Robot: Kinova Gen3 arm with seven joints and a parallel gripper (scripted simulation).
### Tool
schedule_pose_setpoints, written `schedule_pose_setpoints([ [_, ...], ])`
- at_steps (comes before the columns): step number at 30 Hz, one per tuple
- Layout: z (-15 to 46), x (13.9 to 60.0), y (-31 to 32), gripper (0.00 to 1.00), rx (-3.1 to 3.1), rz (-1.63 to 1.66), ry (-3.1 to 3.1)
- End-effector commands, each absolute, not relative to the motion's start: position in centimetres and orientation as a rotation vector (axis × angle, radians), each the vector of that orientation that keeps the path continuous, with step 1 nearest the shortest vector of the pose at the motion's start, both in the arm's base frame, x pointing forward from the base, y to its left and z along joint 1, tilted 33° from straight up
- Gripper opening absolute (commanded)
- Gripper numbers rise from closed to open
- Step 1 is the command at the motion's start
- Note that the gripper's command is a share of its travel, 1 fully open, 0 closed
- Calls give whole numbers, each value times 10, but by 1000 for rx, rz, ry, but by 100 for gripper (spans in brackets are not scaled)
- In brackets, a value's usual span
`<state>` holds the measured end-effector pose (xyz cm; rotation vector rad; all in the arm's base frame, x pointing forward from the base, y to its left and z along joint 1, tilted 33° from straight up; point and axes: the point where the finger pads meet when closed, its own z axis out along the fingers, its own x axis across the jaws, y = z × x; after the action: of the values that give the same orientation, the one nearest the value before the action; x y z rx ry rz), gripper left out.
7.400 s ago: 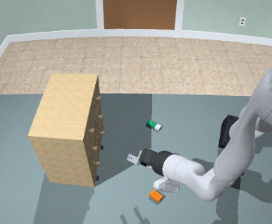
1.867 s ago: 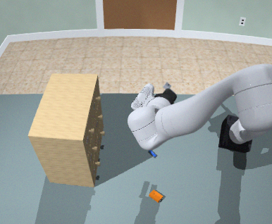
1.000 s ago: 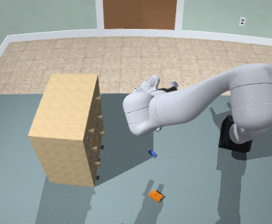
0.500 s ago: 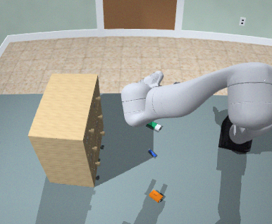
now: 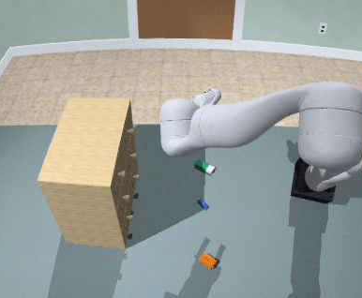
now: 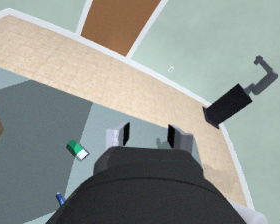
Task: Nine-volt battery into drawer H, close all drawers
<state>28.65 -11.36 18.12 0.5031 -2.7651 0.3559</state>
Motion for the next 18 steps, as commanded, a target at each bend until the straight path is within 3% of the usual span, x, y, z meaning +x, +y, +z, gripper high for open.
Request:
schedule_pose_setpoints([
  [1, 181, 282, -115, 100, 377, 313, -2787],
  [18, 181, 274, -116, 100, 132, 226, -2811],
])
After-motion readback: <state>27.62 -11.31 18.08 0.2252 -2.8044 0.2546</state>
